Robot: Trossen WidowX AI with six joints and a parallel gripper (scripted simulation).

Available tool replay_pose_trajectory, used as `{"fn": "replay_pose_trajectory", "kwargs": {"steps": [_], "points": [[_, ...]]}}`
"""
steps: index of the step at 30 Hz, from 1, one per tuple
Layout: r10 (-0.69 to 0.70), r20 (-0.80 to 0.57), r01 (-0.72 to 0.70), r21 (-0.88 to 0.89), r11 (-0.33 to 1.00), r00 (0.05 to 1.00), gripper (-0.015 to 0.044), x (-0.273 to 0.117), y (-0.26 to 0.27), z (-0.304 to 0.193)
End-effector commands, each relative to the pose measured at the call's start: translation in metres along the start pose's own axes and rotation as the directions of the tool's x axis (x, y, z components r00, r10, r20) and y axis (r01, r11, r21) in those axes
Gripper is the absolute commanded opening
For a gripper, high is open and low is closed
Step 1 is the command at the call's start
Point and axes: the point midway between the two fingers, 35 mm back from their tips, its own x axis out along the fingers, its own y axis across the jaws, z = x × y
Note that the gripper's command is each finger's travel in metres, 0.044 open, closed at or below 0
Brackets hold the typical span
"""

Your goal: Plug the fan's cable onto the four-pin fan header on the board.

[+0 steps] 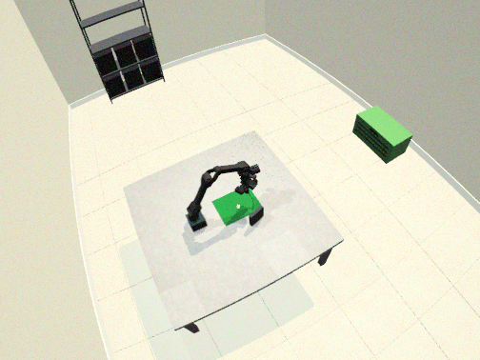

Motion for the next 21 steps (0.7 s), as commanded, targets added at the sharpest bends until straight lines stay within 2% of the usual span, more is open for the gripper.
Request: {"fn": "replay_pose_trajectory", "kwargs": {"steps": [1, 21], "points": [[-0.012, 0.036, 0.013, -0.015, 1.0, 0.999, 0.0, 0.005, 0.002, 0.002], [-0.077, 0.283, 0.087, -0.025, 0.996, 0.956, 0.0, 0.029, 0.004, 0.007]]}}
